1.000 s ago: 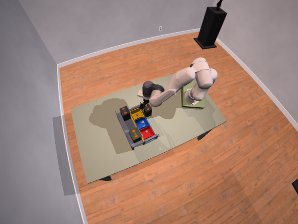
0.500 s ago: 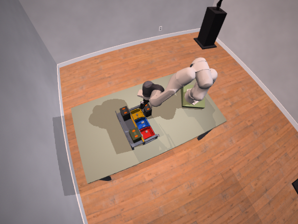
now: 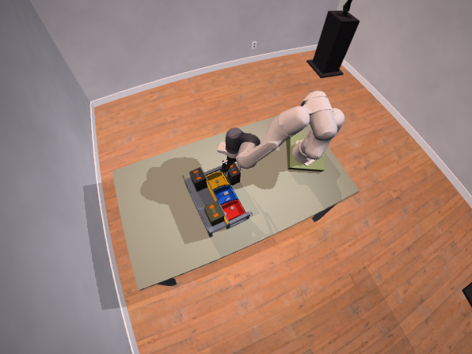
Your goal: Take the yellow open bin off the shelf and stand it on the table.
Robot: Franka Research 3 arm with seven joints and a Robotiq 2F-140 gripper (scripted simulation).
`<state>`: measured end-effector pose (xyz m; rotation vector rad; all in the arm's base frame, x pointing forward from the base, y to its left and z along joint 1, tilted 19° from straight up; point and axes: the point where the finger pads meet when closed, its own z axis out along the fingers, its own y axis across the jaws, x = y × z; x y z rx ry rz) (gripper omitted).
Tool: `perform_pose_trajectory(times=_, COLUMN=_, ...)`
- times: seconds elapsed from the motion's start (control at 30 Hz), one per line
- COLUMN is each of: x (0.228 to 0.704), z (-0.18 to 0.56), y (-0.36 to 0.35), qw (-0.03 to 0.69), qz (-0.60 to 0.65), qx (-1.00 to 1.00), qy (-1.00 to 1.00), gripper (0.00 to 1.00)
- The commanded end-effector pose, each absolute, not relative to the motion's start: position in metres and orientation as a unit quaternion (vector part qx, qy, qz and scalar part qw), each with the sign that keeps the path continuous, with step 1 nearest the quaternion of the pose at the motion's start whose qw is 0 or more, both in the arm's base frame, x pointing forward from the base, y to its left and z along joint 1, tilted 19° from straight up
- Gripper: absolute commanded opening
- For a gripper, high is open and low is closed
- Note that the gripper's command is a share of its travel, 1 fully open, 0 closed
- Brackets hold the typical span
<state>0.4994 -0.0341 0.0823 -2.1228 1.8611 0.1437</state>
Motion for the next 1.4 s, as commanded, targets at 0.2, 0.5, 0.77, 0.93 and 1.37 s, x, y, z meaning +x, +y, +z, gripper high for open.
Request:
perform_pose_trajectory(times=0.2, x=0.5006, z=0.0849, y=-0.0357, qw=0.157, qz=0.049, qx=-0.741, qy=0.652, gripper=0.57)
perform_pose_trajectory(times=0.5, x=0.5, z=0.0832, y=-0.0345, qw=0.157, qz=0.049, qx=-0.742, qy=0.65, gripper=0.0)
perform_pose_trajectory(times=0.77, x=0.5, z=0.0832, y=-0.0345, qw=0.157, qz=0.049, qx=-0.742, qy=0.65, gripper=0.0)
perform_pose_trajectory(times=0.93, x=0.5, z=0.0832, y=-0.0345, qw=0.157, qz=0.049, qx=-0.742, qy=0.65, gripper=0.0)
perform_pose_trajectory(times=1.37, x=0.5, z=0.0833, y=-0.0345, qw=0.157, qz=0.049, qx=-0.742, qy=0.65, gripper=0.0)
